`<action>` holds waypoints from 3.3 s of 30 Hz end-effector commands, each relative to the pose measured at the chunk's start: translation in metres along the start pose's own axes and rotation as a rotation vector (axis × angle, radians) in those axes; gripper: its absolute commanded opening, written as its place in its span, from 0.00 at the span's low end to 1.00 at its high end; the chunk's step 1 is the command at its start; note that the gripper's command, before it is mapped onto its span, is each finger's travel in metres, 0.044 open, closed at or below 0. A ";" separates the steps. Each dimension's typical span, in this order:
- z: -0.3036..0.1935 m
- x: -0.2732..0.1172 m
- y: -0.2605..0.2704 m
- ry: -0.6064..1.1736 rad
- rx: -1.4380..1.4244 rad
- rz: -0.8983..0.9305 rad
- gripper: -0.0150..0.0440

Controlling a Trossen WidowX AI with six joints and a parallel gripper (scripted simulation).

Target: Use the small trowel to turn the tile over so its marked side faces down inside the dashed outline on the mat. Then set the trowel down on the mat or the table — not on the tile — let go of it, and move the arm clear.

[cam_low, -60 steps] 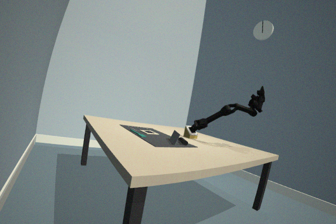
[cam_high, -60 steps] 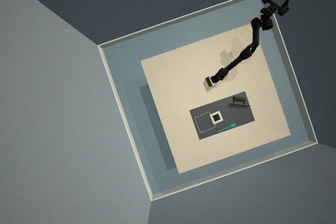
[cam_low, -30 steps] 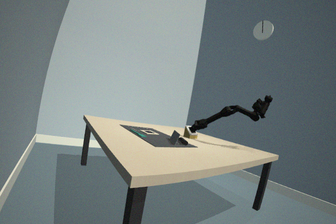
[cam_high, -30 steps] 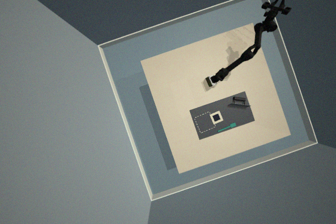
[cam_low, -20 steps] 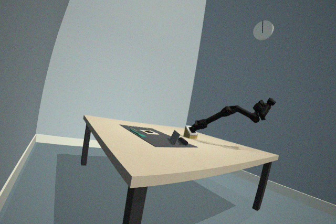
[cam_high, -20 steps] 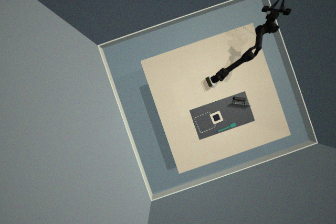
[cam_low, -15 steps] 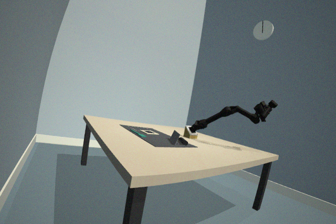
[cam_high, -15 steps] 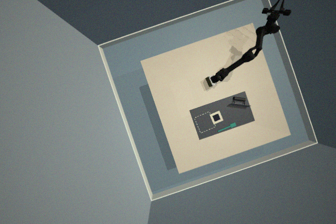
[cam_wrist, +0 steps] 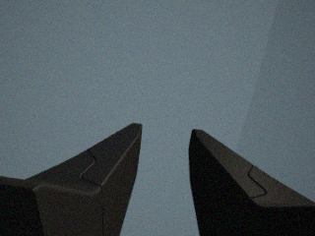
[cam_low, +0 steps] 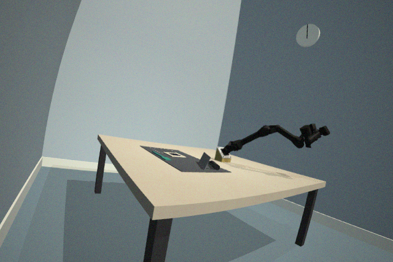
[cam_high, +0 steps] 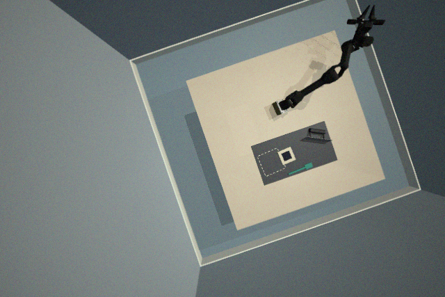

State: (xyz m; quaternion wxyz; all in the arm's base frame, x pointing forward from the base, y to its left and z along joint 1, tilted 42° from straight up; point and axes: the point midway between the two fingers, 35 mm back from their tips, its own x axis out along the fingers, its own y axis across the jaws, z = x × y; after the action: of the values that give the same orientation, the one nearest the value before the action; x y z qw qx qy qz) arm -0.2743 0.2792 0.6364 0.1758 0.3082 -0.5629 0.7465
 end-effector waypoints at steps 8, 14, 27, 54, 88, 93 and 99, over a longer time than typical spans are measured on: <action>-0.046 -0.036 -0.022 0.193 0.175 -0.021 0.42; -0.067 -0.058 -0.035 0.290 0.270 -0.050 0.42; -0.105 -0.113 -0.065 0.492 0.480 -0.156 0.42; -0.146 -0.258 -0.123 0.831 0.931 -0.578 0.42; -0.108 -0.460 -0.166 0.903 1.403 -1.448 0.42; -0.094 -0.486 -0.169 0.870 1.438 -1.579 0.42; -0.076 -0.514 -0.172 0.818 1.469 -1.733 0.42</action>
State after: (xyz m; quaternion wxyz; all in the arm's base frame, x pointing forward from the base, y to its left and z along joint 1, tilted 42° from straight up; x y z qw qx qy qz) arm 0.1804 0.4550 0.4208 0.5612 0.3335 0.4644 0.5984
